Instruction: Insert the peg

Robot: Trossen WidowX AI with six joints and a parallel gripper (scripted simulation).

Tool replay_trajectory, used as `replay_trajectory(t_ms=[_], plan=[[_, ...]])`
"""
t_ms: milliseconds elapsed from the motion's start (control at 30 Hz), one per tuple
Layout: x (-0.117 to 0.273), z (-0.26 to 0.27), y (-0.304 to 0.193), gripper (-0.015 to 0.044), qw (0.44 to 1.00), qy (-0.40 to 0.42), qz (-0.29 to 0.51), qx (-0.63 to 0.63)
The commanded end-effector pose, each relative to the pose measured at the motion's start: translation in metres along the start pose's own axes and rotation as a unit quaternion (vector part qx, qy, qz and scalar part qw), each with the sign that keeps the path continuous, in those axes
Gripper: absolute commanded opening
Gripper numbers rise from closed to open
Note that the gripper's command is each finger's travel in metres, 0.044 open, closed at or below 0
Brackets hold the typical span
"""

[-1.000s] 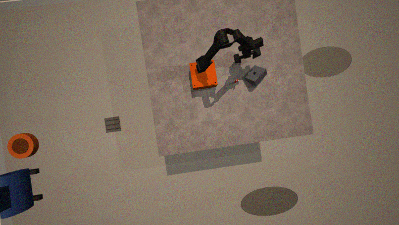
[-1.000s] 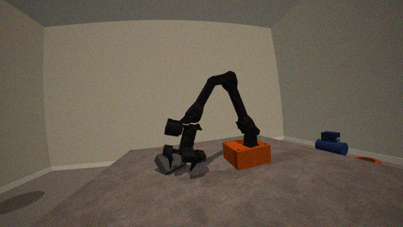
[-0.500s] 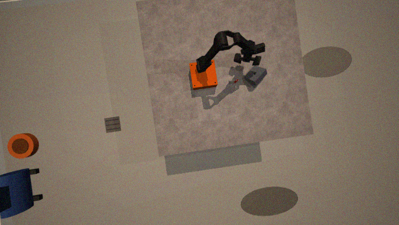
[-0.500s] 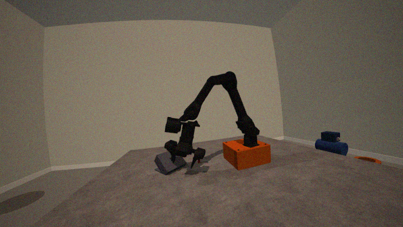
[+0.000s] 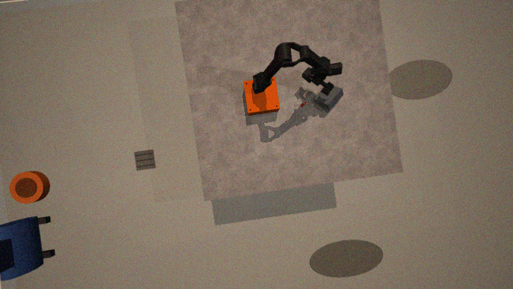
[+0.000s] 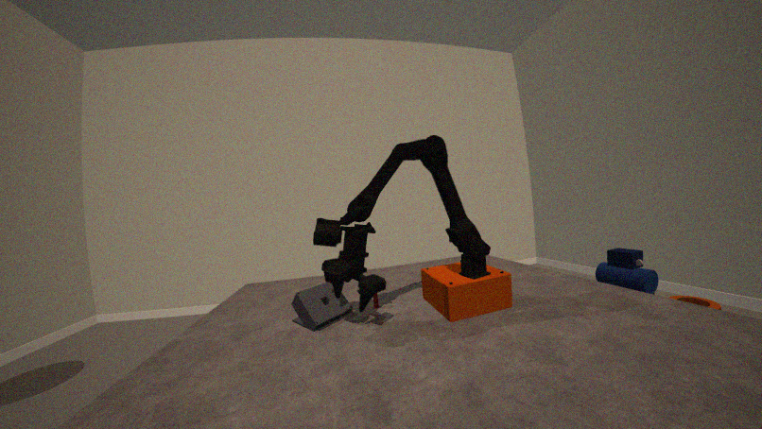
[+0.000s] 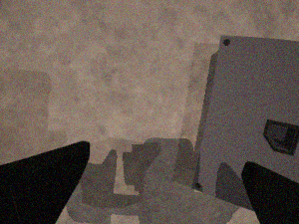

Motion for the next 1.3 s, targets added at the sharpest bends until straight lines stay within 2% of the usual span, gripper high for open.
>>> replay_trajectory(t_ms=[0,633,1267], plan=[[0.002,-0.004,-0.008,0.0440,0.998,0.008,0.002,-0.061],[0.012,-0.019,-0.045,0.0440,0.937,0.037,0.026,-0.348],[0.025,-0.027,-0.084,0.0440,0.792,0.056,0.059,-0.605]])
Point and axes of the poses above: the point midway between the two fingers, 35 mm back from their tips, its own x axis back along the fingers, its own z axis across the jaws, y = z × x, the point moved 10 cm from there along x, back along the fingers, and after that the axes turned 14 degrees about x, right-handed, at the moved point
